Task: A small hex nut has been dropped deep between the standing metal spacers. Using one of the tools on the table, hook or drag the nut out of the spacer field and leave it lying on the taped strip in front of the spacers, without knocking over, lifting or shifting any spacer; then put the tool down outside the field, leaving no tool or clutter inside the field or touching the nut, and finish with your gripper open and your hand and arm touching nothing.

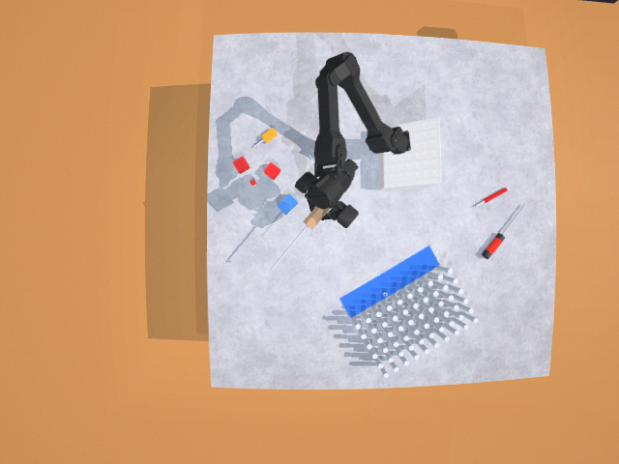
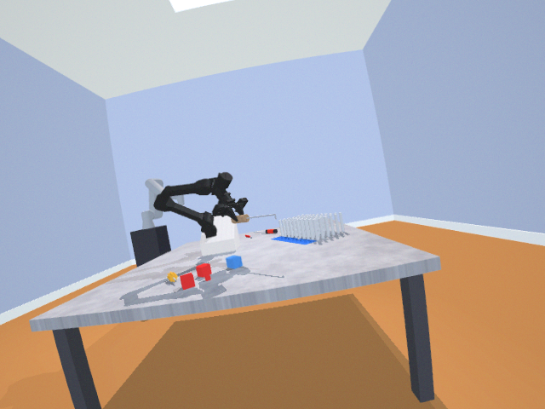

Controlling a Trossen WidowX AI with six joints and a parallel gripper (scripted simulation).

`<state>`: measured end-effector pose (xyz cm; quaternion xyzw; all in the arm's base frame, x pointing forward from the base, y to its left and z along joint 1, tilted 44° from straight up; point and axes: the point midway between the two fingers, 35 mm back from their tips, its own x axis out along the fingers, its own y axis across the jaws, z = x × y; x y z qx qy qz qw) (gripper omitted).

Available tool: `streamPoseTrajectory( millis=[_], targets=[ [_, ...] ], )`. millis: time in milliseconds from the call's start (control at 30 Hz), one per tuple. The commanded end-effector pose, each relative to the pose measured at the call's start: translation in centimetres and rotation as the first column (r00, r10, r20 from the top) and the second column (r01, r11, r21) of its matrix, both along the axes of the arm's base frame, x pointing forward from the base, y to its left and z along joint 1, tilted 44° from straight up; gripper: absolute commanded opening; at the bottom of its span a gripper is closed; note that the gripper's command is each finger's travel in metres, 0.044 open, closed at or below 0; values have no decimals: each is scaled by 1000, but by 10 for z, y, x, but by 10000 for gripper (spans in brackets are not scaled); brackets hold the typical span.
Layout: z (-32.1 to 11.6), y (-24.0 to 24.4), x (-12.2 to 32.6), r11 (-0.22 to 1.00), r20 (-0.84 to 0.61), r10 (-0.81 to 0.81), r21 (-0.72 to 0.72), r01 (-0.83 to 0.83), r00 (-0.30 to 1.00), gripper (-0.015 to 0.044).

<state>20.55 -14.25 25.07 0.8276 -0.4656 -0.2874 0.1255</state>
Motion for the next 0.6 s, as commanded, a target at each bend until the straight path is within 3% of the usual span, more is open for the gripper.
streamPoseTrajectory(
  millis=[0,567],
  targets=[
    [-1,-1,0,1000,8,-5,1,5,1000,0],
    [-9,-8,5,1000,12,-11,13,10,1000,0]
  ],
)
